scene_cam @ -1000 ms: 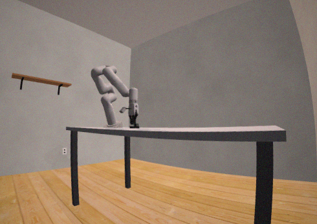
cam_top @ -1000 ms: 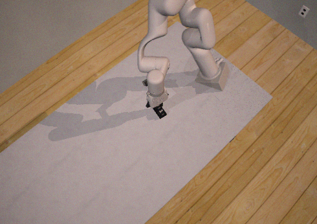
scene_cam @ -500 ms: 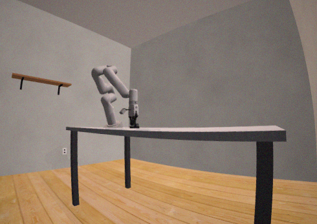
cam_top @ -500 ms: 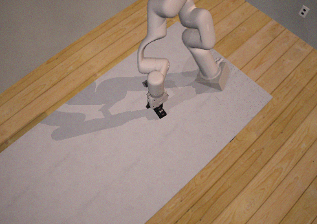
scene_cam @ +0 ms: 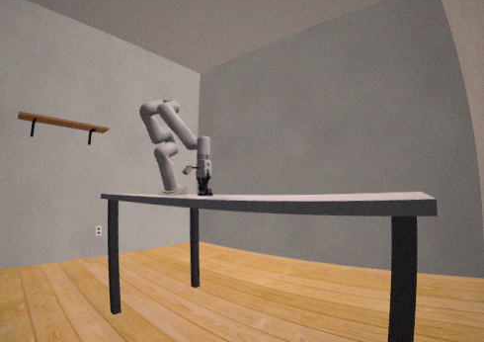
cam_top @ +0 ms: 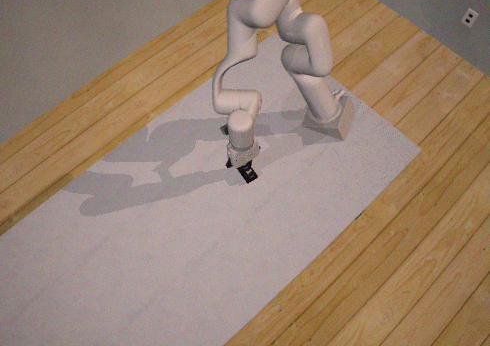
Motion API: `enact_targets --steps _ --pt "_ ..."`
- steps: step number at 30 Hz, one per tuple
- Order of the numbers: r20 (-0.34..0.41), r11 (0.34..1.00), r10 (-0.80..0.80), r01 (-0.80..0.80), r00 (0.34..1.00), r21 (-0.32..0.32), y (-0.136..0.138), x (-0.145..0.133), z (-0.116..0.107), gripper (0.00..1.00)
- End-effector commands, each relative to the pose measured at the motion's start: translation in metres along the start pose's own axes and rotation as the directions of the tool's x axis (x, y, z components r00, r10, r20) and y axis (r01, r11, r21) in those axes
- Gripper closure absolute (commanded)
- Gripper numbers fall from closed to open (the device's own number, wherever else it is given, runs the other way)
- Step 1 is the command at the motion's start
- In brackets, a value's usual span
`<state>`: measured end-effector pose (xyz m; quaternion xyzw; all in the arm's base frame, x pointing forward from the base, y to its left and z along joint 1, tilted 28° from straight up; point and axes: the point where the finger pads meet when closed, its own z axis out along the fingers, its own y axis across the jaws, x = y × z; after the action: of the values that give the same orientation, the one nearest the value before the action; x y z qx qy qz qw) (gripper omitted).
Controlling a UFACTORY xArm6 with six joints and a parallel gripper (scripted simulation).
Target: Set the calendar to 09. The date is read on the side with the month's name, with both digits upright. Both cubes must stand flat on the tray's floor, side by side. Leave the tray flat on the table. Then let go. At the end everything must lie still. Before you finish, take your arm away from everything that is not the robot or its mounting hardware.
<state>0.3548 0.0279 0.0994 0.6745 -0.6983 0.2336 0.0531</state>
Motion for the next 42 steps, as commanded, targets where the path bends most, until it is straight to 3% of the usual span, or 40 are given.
enact_targets --steps 1,42 --pt "0.001 1.0 0.001 -0.001 1.0 0.003 -0.0012 -0.0002 -0.0008 0.73" --pt "0.001 1.0 0.001 -0.001 1.0 0.003 -0.0012 -0.0002 0.0083 0.73"
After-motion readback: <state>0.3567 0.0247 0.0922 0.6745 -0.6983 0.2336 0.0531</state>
